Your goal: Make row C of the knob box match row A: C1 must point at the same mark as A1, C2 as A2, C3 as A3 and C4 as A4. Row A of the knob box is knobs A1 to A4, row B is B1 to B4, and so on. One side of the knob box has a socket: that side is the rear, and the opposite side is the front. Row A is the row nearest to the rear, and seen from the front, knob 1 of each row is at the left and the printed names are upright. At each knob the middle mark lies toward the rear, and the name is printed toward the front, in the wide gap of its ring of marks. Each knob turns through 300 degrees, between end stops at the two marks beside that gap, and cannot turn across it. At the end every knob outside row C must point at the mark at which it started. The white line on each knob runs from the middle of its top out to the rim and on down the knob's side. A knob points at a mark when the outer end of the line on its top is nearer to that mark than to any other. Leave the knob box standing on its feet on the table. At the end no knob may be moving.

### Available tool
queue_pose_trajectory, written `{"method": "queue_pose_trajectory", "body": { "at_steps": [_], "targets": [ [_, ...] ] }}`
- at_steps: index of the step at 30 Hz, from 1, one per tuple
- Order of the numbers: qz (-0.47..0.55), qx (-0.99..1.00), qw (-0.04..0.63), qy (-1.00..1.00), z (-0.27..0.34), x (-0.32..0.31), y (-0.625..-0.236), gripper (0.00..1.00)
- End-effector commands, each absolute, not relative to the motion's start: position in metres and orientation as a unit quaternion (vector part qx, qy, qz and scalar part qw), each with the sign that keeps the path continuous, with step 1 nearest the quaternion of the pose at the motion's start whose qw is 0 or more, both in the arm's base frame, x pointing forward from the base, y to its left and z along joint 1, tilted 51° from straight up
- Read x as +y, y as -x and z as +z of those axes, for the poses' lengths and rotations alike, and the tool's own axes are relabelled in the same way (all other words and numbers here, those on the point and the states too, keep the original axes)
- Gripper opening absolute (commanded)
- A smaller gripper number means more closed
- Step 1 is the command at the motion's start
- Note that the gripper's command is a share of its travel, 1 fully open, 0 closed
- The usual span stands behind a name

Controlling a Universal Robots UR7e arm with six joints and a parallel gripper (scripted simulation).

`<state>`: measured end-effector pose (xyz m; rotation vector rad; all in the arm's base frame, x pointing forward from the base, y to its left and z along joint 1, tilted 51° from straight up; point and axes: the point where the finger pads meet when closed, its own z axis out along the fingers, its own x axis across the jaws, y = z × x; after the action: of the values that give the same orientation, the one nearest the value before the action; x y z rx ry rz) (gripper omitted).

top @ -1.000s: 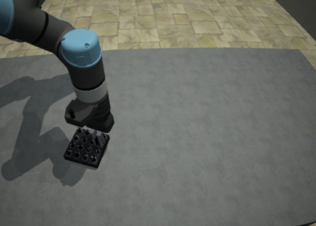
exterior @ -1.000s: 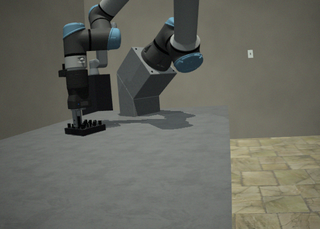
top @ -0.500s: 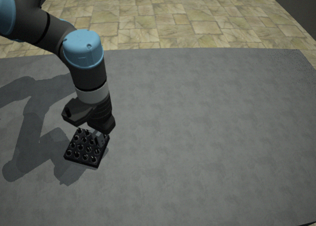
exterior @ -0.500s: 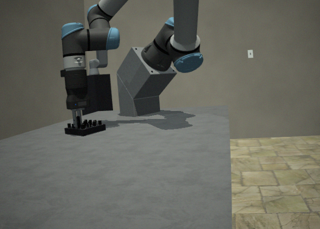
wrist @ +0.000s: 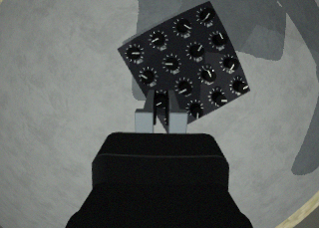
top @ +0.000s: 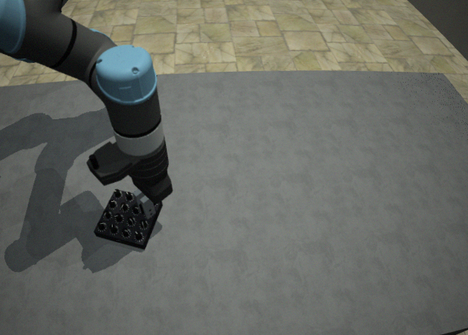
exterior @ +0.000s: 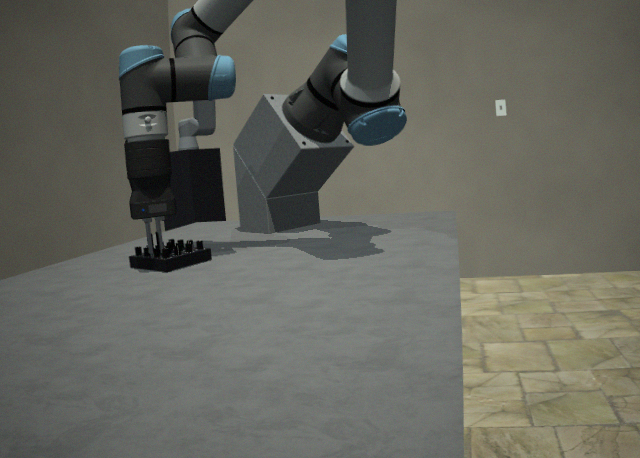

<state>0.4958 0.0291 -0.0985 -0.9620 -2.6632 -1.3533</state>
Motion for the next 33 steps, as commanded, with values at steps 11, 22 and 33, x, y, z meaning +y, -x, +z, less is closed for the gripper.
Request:
{"method": "queue_pose_trajectory", "body": {
  "at_steps": [11,22,33],
  "targets": [
    [-0.423,-0.787,0.071,0.444,-0.0989,0.0286,-0.4967,0.3],
    [-0.413,-0.733,0.117,0.528,-0.099,0.0281,-0.4966,0.3],
    [-0.401,-0.683,0.154,0.591,-0.0993,0.0291,-0.4954,0.3]
  ]
}}
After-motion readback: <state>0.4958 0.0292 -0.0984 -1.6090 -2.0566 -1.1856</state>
